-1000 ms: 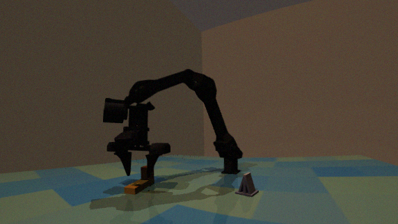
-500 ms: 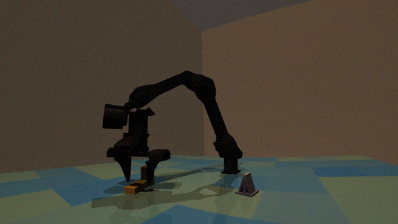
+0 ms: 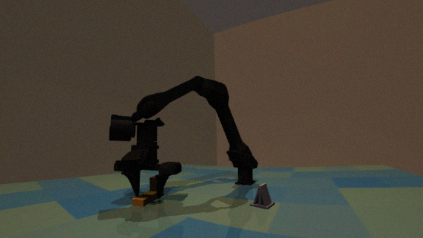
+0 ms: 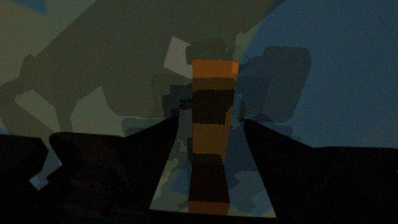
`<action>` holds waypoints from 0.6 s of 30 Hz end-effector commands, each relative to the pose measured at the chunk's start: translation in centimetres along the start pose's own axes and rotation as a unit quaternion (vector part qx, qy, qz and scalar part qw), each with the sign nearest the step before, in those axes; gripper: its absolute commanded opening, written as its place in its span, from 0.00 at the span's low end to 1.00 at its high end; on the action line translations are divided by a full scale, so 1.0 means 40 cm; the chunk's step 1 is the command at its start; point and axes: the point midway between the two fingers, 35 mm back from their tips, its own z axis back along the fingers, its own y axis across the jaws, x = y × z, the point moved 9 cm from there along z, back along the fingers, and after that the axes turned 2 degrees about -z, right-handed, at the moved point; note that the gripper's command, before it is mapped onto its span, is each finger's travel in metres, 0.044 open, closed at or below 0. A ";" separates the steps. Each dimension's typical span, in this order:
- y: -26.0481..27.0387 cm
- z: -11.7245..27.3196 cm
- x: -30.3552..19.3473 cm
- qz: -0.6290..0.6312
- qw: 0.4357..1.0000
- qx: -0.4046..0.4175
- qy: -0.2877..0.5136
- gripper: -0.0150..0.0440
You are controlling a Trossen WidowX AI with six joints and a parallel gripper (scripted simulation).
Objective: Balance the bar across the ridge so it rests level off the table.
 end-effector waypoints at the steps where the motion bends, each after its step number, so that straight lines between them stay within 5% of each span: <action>1: 0.001 -0.002 0.001 0.002 1.000 0.002 -0.001 0.79; 4: 0.001 -0.002 0.001 0.002 1.000 0.002 -0.001 0.79; 10: 0.000 0.000 0.000 0.000 1.000 0.000 0.000 0.52; 18: 0.000 0.001 0.000 0.000 1.000 0.000 0.000 0.40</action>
